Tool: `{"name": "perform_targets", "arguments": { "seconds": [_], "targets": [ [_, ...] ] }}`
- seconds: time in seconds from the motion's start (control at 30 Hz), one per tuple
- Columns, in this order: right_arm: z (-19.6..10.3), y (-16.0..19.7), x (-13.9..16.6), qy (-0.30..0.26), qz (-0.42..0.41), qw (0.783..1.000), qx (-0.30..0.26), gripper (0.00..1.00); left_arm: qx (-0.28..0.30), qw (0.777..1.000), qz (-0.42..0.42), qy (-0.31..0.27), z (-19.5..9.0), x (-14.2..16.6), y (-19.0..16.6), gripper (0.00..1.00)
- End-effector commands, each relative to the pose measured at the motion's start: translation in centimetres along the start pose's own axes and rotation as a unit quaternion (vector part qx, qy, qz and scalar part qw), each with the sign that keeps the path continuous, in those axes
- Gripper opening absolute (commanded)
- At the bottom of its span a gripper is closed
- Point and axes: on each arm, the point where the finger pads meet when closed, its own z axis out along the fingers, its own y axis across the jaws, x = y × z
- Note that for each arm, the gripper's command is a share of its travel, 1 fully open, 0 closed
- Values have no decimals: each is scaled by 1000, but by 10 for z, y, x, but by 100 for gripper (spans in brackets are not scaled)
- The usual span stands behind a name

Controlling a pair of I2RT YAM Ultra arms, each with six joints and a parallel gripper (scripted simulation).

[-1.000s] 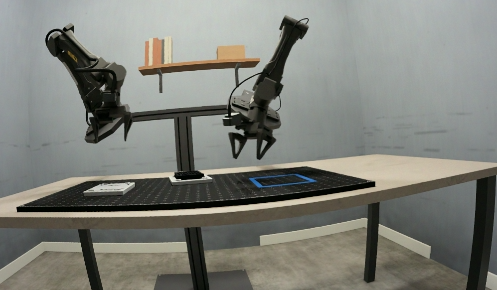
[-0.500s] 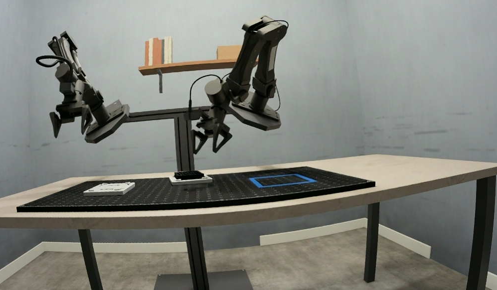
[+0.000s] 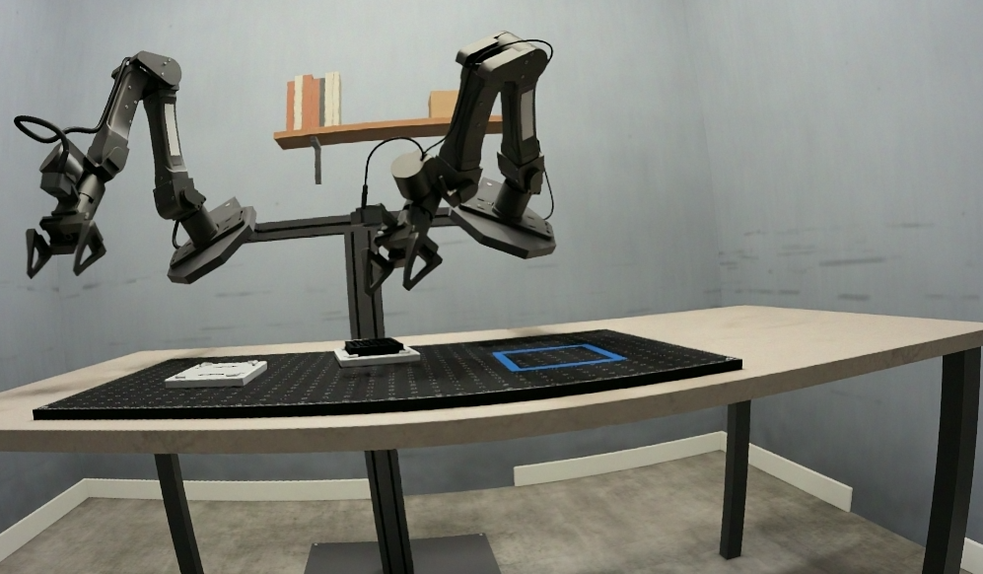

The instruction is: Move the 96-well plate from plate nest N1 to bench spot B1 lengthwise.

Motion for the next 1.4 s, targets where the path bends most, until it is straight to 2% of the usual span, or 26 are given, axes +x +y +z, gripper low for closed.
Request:
{"name": "perform_targets", "arguments": {
  "seconds": [0.0, 0.17, 0.37, 0.53, 0.6, 0.73, 1.0, 1.03, 1.1, 1.23, 1.37],
  "targets": [
    [8, -11, -28, -60, -8, 997, -38, 100, 2, 1000, 3, -2, -6, 5, -6, 100],
    [10, -37, -25, -54, 0, 998, -13, 100, 5, 1000, 4, -4, -6, 4, -7, 100],
    [9, -34, -25, -52, 0, 999, -16, 100, 6, 1000, 6, -2, -6, 5, -8, 100],
    [11, -30, -21, -42, 18, 999, -19, 100, 2, 1000, -4, 24, -4, 15, -9, 100],
    [14, -19, -6, -12, 42, 999, -27, 100, -6, 999, -30, 43, -3, 17, -7, 100],
    [19, 20, 3, 26, 84, 994, -62, 100, -24, 991, -91, 91, -1, 24, -8, 100],
    [4, 142, 27, 126, 123, 970, -166, 100, -59, 962, -215, 159, 9, 15, -12, 100],
    [0, 154, 28, 136, 124, 967, -175, 100, -62, 958, -223, 169, 10, 17, -14, 100],
    [0, 154, 28, 136, 124, 967, -175, 100, -62, 958, -223, 169, 10, 17, -14, 100],
    [-26, 205, 49, 199, 123, 951, -202, 100, -73, 932, -287, 211, 14, 18, -17, 100],
    [-54, 239, 71, 251, 107, 939, -211, 100, -88, 905, -340, 240, 20, 14, -17, 100]
  ]
}}
